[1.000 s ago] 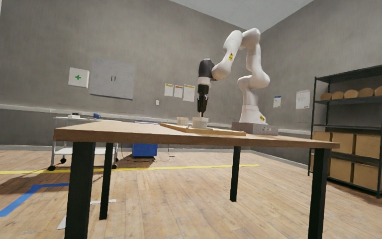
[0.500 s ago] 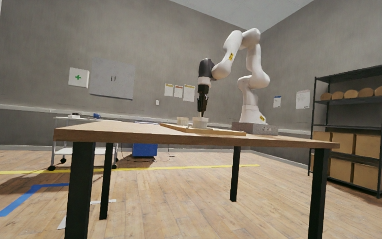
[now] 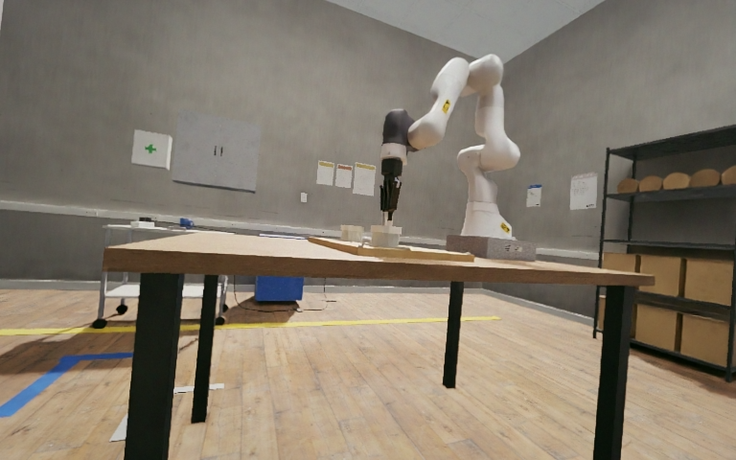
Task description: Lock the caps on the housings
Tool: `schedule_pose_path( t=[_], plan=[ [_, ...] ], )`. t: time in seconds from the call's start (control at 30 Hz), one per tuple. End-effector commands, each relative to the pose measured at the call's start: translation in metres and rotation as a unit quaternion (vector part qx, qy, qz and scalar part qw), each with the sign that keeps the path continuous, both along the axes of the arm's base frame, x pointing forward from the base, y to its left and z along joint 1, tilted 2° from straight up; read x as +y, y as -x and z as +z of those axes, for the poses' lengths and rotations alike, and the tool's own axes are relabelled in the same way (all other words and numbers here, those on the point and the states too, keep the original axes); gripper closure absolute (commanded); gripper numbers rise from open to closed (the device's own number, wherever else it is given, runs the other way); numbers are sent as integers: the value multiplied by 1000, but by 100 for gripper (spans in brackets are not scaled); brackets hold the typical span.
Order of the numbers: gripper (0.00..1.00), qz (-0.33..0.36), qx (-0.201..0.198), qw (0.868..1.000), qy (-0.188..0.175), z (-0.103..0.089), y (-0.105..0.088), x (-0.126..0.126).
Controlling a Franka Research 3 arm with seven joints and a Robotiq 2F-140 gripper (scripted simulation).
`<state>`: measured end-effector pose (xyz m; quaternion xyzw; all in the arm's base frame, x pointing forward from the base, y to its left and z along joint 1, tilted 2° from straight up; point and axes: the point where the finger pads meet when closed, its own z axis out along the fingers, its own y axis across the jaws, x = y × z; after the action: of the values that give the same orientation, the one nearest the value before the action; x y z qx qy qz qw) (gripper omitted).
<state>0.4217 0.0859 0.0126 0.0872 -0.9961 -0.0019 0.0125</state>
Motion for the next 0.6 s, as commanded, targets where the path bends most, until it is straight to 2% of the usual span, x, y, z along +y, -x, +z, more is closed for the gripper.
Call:
schedule_pose_path(
  t=[0.0,0.57],
  plan=[
    [90,-4,2,1000,1,6,1,0],
    [90,-4,2,1000,1,36,0,0]
  ],
)
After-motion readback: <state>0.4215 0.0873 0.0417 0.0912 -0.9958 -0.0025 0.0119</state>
